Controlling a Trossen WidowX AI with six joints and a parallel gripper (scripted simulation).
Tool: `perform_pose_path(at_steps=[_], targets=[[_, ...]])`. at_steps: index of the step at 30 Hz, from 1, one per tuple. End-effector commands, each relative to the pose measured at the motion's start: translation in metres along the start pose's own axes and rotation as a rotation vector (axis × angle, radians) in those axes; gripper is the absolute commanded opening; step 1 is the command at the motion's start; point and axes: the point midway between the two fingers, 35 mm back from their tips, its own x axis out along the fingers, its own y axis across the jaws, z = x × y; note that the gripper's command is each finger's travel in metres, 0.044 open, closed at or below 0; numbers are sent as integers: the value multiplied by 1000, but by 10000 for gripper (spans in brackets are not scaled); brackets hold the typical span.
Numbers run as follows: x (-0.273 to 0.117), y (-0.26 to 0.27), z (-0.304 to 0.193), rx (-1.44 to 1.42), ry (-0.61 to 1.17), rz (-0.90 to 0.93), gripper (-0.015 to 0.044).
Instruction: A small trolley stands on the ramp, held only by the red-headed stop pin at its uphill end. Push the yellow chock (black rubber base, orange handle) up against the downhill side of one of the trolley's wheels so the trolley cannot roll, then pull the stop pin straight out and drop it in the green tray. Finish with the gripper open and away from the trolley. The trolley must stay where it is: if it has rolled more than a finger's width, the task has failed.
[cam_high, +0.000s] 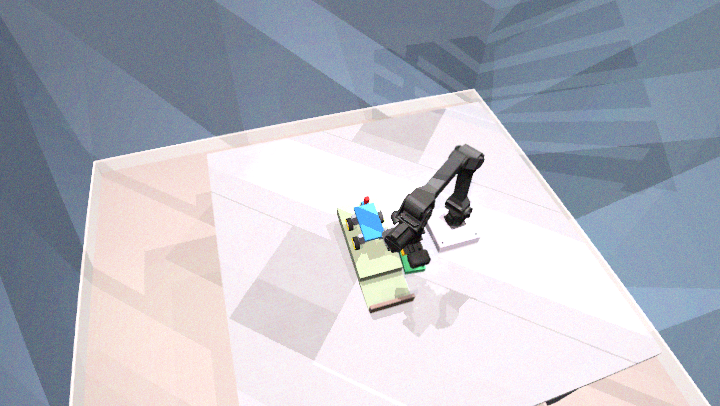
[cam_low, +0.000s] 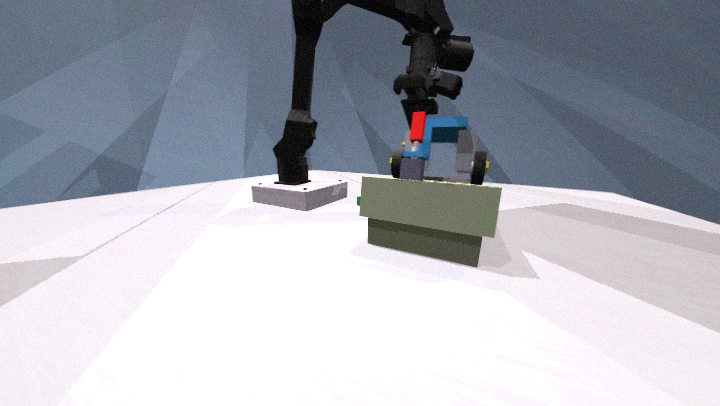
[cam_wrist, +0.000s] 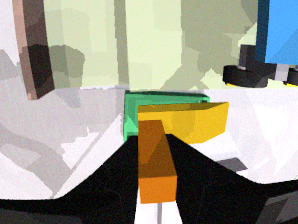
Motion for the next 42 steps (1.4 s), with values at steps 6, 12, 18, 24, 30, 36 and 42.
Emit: perform_pose_path(at_steps=[6, 12, 18, 24, 30, 36, 42], targets=[[3, 2, 22, 0, -9, -2, 0], [12, 2, 21, 0, -9, -2, 0], [28, 2, 21, 0, -9, -2, 0], [44, 2, 21, 0, -9, -3, 0], [59, 2, 22, 0, -9, -3, 0], [67, 1, 22, 0, -9, -3, 0], [66, -3, 22, 0, -9, -3, 0]])
